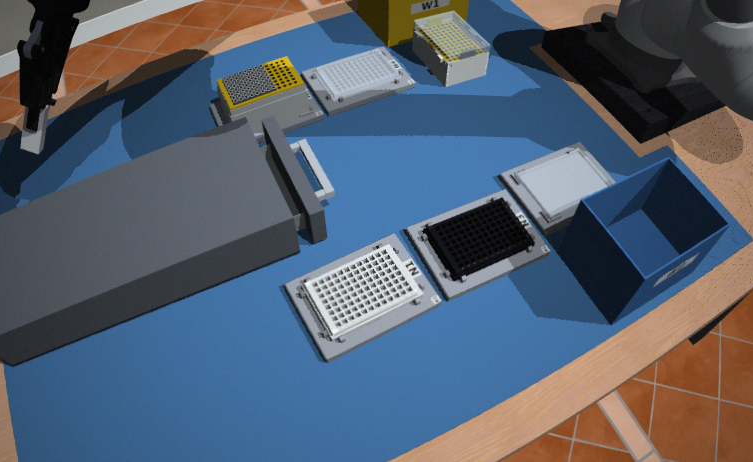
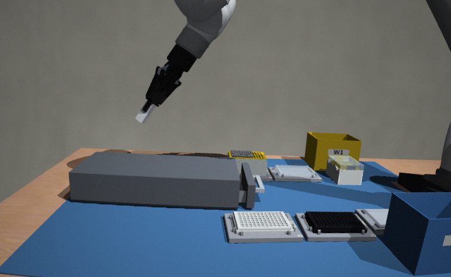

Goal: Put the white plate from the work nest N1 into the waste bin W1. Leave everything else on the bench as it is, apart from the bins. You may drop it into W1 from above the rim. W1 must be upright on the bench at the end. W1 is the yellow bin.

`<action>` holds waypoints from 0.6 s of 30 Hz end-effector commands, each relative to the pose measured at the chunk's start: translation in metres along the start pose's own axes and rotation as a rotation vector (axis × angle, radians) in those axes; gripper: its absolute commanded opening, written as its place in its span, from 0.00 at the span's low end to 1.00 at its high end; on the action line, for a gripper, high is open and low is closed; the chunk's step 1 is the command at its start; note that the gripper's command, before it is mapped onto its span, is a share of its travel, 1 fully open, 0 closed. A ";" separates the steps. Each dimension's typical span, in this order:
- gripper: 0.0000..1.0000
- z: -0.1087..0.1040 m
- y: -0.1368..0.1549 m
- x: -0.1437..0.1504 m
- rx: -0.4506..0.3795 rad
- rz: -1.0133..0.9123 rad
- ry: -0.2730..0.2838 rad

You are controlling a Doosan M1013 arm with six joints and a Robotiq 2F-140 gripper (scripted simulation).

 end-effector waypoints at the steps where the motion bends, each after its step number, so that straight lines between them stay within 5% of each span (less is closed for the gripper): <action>1: 0.10 -0.012 0.014 -0.006 -0.019 -0.015 0.002; 18: 0.10 -0.055 0.064 -0.022 -0.097 -0.082 0.012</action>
Point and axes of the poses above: the point where the finger pads meet when closed, its own z axis out along the fingers, its own x axis across the jaws, y = z × x, the point moved 8 cm from there along -z, back along the fingers, and after that the axes turned 14 degrees about -z, right-handed, at the moved point
